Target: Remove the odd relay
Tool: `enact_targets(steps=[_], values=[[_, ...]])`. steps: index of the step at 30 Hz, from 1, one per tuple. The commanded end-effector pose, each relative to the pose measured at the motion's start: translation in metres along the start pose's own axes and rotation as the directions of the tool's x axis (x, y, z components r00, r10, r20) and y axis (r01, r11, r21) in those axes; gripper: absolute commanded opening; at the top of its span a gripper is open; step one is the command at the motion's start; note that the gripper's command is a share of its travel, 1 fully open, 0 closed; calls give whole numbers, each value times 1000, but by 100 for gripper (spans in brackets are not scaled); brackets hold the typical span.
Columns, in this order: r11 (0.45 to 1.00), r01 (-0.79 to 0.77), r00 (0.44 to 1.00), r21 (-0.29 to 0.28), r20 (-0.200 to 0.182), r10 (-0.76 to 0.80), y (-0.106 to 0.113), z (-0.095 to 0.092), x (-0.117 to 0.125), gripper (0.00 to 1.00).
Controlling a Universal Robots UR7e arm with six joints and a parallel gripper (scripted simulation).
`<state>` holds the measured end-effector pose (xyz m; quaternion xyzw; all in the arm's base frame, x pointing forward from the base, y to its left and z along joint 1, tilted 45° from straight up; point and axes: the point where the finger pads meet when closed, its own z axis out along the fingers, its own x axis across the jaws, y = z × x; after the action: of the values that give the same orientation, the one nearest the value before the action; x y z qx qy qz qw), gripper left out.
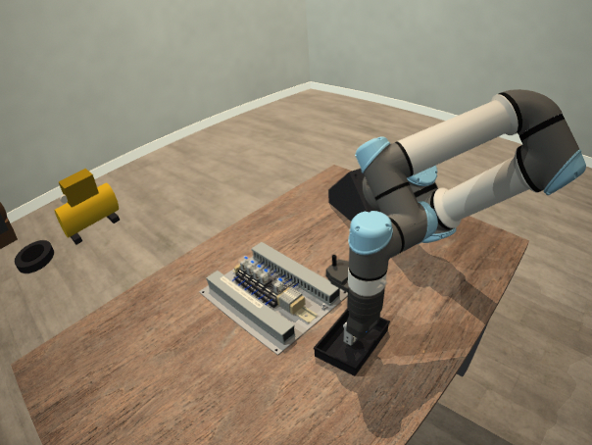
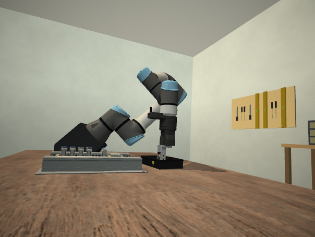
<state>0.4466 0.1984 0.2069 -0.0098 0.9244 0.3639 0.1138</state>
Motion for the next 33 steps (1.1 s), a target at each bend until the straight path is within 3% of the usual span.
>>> enact_targets(steps=[1,11,12,33], values=[[1000,0,1000,0,1,0,0,0,0,0],[1000,0,1000,0,1,0,0,0,0,0],[1000,0,1000,0,1,0,0,0,0,98],[1000,0,1000,0,1,0,0,0,0,98]])
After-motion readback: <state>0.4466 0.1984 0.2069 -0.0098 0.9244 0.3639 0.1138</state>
